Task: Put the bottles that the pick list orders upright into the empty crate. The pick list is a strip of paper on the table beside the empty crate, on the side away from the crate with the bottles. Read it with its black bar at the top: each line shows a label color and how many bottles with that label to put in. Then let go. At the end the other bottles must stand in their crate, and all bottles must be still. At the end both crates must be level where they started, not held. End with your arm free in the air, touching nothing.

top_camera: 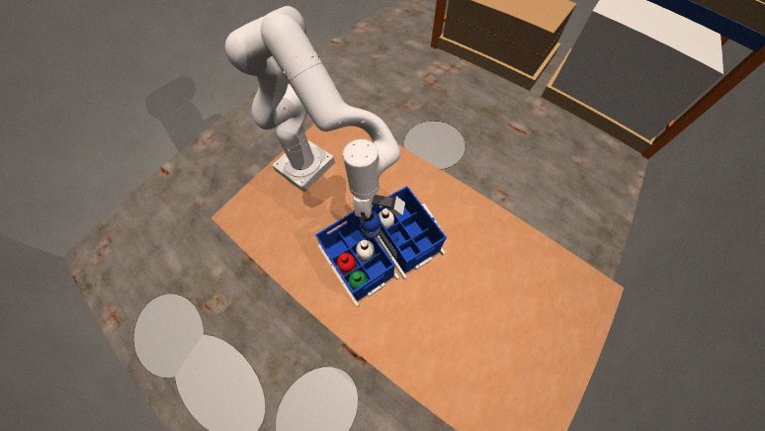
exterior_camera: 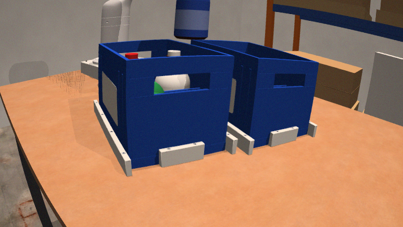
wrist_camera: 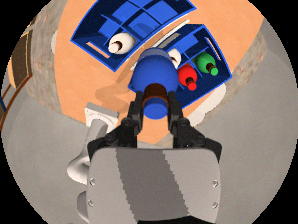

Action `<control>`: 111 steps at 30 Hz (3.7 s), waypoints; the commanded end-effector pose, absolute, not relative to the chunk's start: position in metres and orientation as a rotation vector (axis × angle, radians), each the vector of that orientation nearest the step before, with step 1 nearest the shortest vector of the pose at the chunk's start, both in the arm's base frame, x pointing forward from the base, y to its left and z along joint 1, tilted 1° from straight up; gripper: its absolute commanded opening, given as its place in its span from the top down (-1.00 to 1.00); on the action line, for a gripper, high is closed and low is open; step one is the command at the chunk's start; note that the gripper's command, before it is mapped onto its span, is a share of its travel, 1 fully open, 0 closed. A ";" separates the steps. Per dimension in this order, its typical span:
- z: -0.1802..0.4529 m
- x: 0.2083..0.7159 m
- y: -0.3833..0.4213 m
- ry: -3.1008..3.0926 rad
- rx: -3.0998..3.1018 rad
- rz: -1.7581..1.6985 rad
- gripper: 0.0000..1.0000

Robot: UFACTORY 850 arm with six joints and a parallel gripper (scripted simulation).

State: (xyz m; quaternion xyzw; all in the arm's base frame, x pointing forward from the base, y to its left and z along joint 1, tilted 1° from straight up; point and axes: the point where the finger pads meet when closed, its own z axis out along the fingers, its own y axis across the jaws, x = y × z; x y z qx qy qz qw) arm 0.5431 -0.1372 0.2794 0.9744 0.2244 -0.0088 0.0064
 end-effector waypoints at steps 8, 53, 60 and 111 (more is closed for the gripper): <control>0.280 0.557 -0.124 0.702 3.048 -0.024 1.00; 0.278 0.611 -0.067 0.702 3.048 -0.024 1.00; 0.278 0.621 -0.057 0.702 3.048 -0.024 1.00; 0.278 0.616 -0.061 0.702 3.048 -0.024 1.00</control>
